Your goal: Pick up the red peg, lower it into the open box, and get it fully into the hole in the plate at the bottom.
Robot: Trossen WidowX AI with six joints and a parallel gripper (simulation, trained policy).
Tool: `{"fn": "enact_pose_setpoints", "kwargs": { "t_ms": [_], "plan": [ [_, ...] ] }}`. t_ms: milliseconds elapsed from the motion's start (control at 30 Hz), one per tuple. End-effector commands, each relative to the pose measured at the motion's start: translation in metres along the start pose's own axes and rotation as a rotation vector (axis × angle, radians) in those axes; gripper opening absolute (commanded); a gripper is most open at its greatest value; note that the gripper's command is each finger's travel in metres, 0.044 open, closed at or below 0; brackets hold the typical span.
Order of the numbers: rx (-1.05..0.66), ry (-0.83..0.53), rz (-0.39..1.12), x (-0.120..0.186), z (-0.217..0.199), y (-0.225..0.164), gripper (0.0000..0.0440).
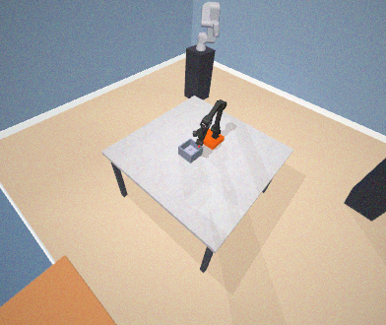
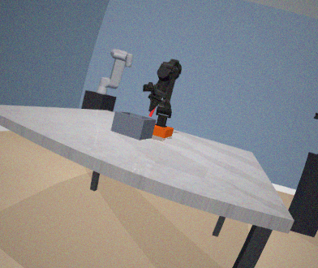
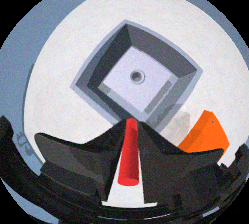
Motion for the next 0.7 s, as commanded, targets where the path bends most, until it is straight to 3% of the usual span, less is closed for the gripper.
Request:
{"fn": "enact_pose_setpoints", "kwargs": {
  "t_ms": [0, 667],
  "plan": [
    [-0.015, 0.003, -0.005, -0.004, 0.004, 0.013, 0.0],
    [-0.094, -0.025, 0.023, -0.042, 0.005, 0.061, 0.0011]
  ]
}}
Point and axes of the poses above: the point midway between the two fingers, 35 mm back from their tips, its own x axis back along the fingers, its own z axis across the jaws, y = z × x, the point moved 9 cm from there along x, back along the fingers, and after that the axes turned 1 degree about -x, right-handed, at the moved point
